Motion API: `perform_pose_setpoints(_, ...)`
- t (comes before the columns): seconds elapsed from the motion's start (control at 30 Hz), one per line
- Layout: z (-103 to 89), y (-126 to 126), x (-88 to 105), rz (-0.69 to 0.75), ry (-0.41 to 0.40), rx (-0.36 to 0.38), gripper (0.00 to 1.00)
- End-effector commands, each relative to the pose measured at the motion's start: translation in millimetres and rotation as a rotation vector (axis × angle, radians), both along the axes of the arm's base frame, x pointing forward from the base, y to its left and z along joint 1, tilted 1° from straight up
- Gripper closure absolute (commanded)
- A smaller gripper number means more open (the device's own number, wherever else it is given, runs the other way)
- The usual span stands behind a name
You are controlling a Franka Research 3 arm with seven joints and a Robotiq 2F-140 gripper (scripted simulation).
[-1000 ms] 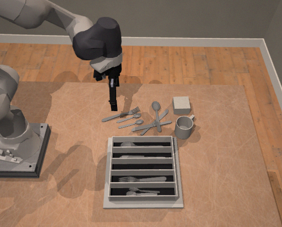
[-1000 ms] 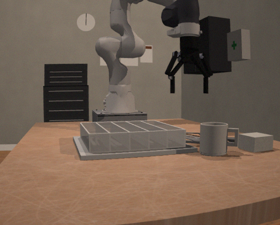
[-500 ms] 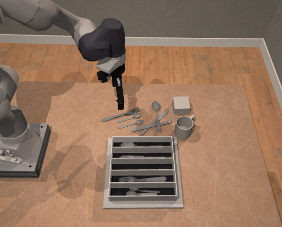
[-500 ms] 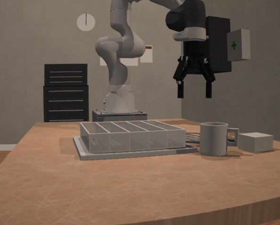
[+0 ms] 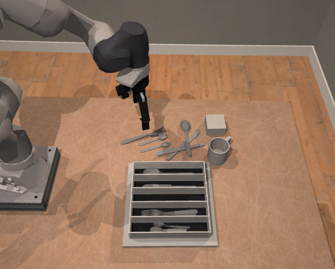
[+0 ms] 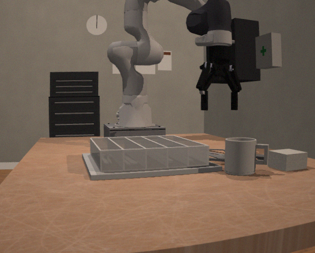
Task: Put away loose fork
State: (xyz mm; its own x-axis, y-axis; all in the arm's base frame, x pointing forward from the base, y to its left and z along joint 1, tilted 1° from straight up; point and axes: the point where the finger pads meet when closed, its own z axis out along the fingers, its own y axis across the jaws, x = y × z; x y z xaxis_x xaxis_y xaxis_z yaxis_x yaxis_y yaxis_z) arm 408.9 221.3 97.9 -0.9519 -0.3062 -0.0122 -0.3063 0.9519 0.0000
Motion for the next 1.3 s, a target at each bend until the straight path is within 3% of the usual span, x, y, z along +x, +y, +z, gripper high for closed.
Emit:
perform_pose_setpoints(0.0,0.0,1.2,1.0,0.021,-0.002,0.004,0.00)
perform_pose_setpoints(0.7,-0.2,1.2,0.9,0.032,-0.002,0.004,0.00)
perform_pose_setpoints(0.9,-2.8,1.8,0.6,0.223,-0.003,0.003,0.00)
perform_pose_setpoints(1.27,-4.8,2.1,0.4,0.374,-0.004,0.003,0.00)
